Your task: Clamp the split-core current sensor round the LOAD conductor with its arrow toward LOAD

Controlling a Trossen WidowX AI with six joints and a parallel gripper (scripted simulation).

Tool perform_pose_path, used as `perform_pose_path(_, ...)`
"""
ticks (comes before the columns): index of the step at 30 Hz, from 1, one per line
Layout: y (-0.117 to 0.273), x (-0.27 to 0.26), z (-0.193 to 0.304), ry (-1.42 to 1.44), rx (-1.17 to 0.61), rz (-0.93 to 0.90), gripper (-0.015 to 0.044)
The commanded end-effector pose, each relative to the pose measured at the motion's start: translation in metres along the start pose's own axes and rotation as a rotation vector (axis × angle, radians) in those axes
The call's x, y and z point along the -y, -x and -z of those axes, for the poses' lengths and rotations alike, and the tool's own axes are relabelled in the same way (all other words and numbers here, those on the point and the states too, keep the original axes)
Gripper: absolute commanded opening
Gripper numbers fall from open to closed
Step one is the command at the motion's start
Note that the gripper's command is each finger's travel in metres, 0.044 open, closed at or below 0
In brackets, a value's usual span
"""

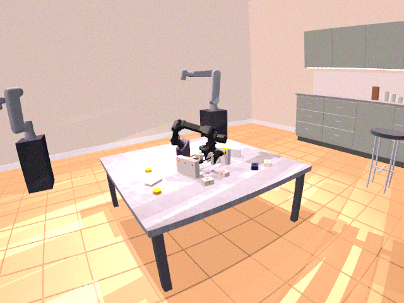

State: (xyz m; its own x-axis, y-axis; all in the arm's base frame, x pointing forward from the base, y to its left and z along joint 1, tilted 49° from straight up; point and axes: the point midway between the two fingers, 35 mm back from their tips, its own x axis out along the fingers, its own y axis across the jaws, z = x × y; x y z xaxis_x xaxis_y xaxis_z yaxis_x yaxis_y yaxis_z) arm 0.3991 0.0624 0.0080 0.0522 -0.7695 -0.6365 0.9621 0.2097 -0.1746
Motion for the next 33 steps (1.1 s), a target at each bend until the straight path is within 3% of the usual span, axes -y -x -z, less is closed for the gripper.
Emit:
perform_pose_path(1, 0.0007, 0.0003, 0.0003, 0.003, 0.000, 0.000, 0.0352)
perform_pose_path(11, 0.0007, 0.0003, 0.0003, 0.003, 0.000, 0.000, 0.0286)
perform_pose_path(22, 0.0007, 0.0003, 0.0003, 0.003, 0.000, 0.000, 0.0000)
perform_pose_path(33, 0.0007, 0.0003, 0.0003, 0.003, 0.000, 0.000, 0.0000)
